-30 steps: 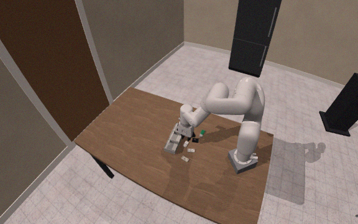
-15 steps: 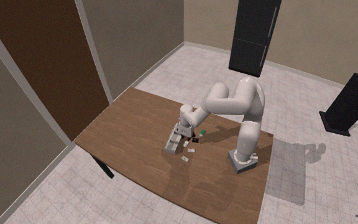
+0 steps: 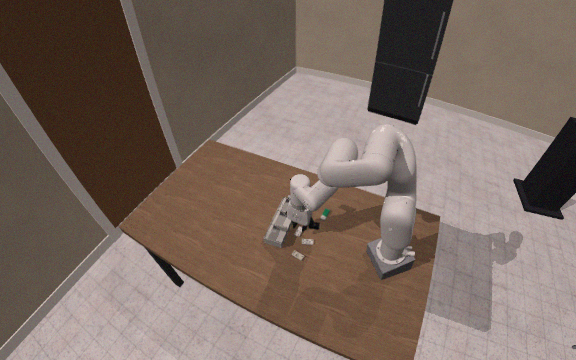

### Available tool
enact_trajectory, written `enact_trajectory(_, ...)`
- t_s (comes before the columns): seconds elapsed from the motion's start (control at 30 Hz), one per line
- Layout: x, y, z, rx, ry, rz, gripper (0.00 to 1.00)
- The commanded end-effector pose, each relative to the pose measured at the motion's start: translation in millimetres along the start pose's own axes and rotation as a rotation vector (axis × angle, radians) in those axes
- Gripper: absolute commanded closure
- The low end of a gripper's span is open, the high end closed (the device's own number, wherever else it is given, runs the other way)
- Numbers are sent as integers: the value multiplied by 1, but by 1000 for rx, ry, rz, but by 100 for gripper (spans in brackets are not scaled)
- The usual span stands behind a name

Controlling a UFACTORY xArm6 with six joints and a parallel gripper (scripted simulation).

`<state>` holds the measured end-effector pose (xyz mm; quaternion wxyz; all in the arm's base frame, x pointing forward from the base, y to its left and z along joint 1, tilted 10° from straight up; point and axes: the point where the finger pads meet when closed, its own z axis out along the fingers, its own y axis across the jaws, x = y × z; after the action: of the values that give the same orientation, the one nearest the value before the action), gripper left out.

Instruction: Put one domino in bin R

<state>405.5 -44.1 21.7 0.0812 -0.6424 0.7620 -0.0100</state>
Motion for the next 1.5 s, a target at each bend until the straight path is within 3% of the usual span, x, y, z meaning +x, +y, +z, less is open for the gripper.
enact_trajectory(0.0, -1, -4, 17, 7, -4, -1, 59)
enact_trajectory(1.17, -1, -4, 32, 7, -4, -1, 59)
enact_trajectory(1.2, -1, -4, 32, 7, -4, -1, 100)
enact_trajectory(1.47, -1, -4, 32, 7, -4, -1, 100)
